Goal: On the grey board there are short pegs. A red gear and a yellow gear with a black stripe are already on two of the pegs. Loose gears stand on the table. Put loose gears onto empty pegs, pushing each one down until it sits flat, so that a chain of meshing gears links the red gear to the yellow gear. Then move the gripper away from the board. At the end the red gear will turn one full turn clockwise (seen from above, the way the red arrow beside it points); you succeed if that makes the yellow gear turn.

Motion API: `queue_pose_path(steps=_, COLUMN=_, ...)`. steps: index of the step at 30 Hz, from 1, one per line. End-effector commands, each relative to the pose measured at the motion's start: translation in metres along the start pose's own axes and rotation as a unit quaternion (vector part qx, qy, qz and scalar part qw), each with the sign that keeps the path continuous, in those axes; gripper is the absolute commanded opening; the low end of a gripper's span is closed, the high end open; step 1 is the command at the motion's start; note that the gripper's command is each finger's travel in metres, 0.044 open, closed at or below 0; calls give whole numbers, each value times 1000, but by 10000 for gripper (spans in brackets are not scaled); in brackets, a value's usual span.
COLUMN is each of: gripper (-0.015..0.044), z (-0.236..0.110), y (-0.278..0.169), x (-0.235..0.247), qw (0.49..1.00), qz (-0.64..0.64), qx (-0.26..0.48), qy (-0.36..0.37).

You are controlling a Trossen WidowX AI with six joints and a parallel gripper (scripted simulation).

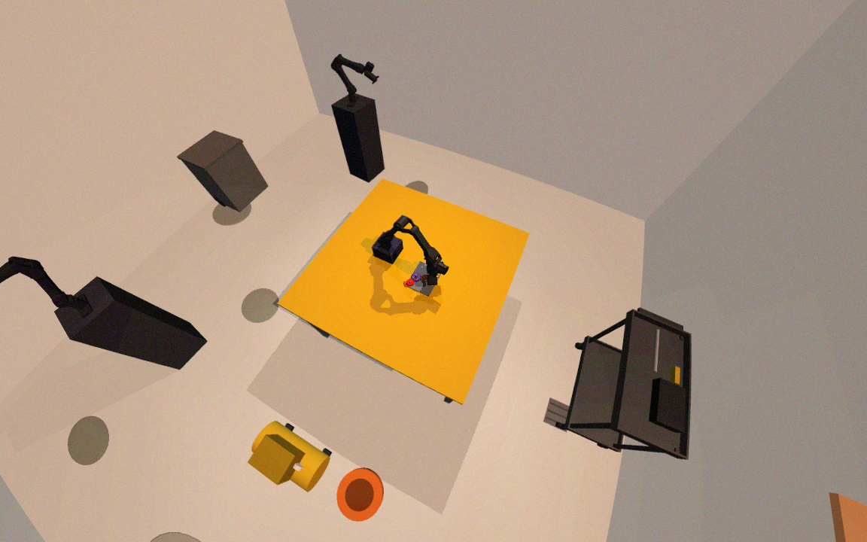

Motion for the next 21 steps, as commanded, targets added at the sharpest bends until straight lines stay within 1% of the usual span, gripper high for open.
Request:
queue_pose_path(steps=1, gripper=0, z=2, y=-1, x=0, qw=999, qz=-50, qx=0, qy=1)
queue_pose_path(steps=4, gripper=0, z=3, y=0, x=-1, qw=998, qz=-70, qx=0, qy=1)
queue_pose_path(steps=9, gripper=0, z=3, y=1, x=0, qw=999, qz=-48, qx=0, qy=1)
queue_pose_path(steps=21, gripper=0, z=3, y=-1, x=1, qw=995, qz=101, qx=0, qy=1)
Point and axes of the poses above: the point midway between the two fingers, 35 mm back from their tips, its own z axis out along the fingers, its own x axis across the jaws, y = z × x, the point moved 2 cm from there along -z, back along the fingers, and after that the axes turned 9 degrees about -z, right-handed, at the moved point
